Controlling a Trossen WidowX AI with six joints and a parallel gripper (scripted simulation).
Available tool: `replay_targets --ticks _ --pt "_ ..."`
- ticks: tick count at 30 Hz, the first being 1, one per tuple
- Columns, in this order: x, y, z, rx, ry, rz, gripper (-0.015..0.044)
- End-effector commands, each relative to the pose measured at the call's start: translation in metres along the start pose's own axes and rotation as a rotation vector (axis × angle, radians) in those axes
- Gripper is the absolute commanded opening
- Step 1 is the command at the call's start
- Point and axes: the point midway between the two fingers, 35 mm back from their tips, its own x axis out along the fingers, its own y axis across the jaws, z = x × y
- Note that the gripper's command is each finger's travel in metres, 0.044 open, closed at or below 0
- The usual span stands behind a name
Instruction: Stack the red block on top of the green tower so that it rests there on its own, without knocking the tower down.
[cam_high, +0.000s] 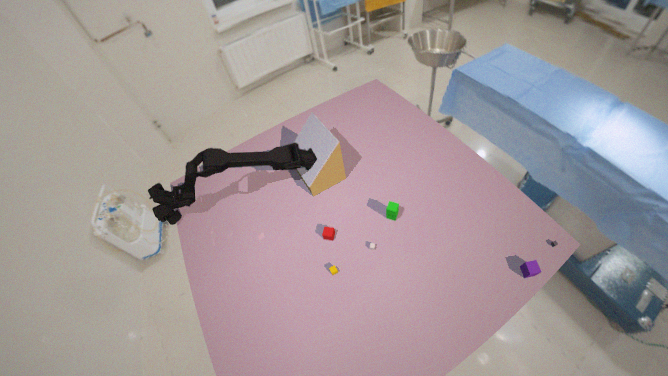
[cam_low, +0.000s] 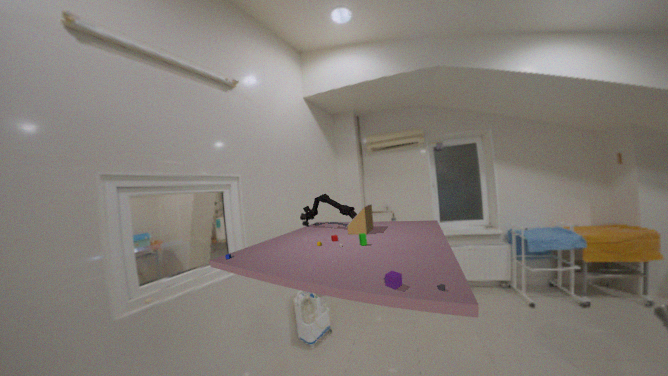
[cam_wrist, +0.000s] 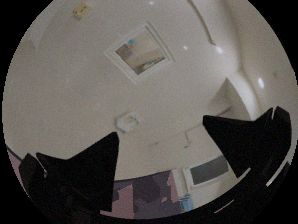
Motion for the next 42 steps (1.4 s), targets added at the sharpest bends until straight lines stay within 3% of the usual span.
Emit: replay_targets --ticks 1,22,42 --pt "-0.016 0.024 0.027 0.075 -0.009 0.076 0.044" --pt "-0.154 0.153 0.165 0.461 -0.006 0.57 0.044" --pt "-0.364 0.264 0.21 0.505 0.205 1.063 0.044"
